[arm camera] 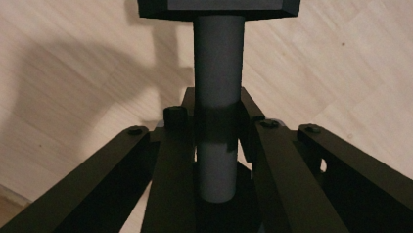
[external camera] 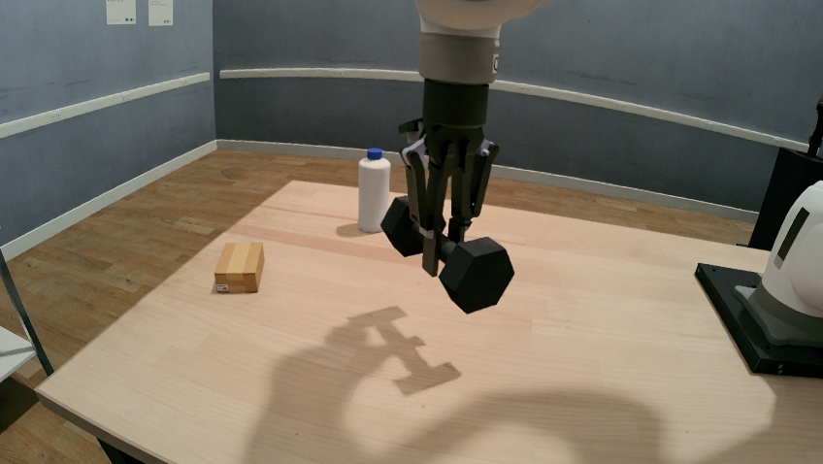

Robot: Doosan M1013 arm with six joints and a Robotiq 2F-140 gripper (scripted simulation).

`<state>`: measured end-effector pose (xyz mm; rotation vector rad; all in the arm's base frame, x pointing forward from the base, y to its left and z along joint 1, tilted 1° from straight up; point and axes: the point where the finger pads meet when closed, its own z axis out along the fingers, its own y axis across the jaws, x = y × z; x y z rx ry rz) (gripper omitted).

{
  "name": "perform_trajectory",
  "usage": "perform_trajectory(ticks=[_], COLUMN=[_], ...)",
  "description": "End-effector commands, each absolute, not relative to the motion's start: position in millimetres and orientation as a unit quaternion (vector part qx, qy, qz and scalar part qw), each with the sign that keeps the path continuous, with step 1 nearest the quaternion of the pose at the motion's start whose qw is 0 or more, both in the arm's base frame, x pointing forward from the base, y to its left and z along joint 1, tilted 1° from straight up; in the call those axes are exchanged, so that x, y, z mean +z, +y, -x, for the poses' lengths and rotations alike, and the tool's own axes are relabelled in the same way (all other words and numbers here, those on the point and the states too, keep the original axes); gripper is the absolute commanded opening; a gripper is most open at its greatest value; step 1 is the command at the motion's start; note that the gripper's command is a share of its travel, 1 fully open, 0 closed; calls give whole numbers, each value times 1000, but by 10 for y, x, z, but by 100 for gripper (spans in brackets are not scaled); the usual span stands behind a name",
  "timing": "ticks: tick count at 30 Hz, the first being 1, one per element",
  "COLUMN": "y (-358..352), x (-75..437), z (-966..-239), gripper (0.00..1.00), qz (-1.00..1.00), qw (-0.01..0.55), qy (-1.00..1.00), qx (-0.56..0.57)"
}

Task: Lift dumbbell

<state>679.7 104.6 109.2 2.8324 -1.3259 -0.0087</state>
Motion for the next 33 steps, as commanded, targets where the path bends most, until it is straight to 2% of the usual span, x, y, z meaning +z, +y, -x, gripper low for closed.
perform_trajectory(ticks=[1,33], y=[1048,1050], x=[1157,1315], z=[-6804,-6802], gripper=[10,10], qz=[-906,-906], qw=[6,6], qy=[-424,-424], qx=[-2,-2])
